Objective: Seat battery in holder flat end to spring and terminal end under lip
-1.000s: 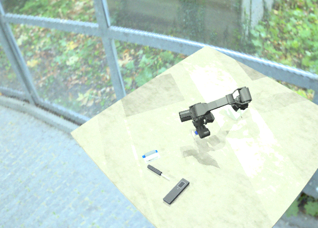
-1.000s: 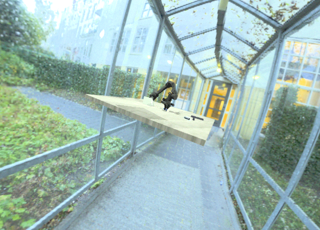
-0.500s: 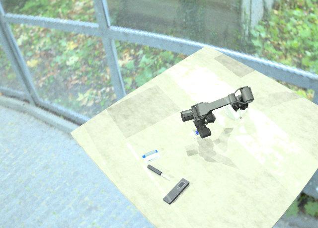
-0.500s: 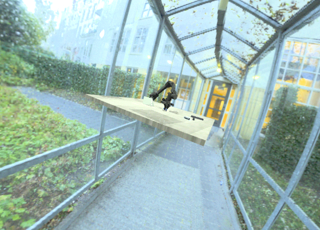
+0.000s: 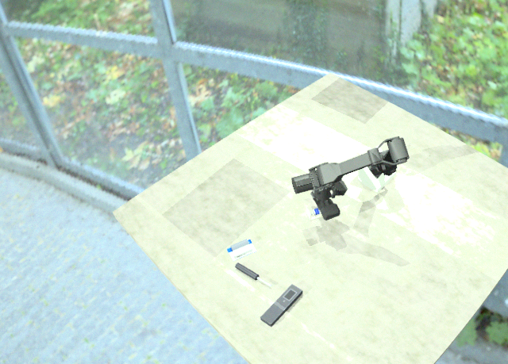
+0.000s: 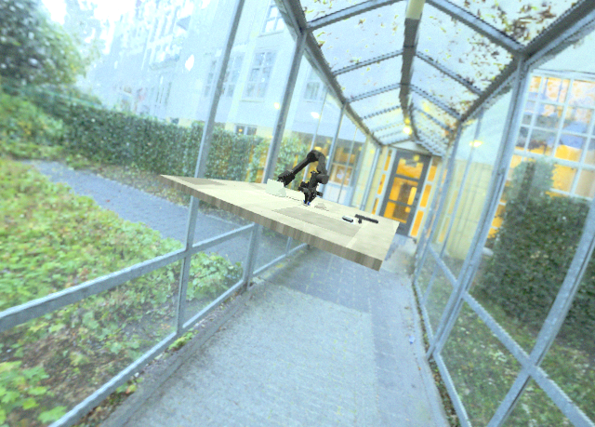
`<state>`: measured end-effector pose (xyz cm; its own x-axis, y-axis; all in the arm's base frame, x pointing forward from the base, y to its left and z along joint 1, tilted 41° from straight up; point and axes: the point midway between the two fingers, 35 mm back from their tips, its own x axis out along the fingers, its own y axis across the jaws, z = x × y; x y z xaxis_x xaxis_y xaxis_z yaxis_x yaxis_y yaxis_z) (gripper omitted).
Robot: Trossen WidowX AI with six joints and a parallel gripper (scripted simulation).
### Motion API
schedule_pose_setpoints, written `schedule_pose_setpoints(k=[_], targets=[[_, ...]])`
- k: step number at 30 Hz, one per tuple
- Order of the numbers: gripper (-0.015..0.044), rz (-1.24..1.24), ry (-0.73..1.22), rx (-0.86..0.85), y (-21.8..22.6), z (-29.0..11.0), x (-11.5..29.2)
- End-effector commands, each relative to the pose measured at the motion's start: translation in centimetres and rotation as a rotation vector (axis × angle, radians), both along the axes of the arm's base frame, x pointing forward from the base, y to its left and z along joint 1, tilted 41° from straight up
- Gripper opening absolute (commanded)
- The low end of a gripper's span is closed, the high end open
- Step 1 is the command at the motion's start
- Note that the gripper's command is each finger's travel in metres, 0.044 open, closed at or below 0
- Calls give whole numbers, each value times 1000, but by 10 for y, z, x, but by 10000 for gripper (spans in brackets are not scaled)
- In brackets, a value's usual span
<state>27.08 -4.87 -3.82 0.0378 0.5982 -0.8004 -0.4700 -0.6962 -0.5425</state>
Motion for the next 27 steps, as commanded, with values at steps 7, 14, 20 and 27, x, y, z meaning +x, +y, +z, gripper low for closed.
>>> schedule_pose_setpoints(k=[7, 14, 20, 27], targets=[[103, -3, -1, -1, 1, 0, -1], [179, -3, -1, -2, -1, 2, -1], [179, -1, -3, -3, -9, 12, -1], [284, -5, 0, 0, -23, 27, -3]])
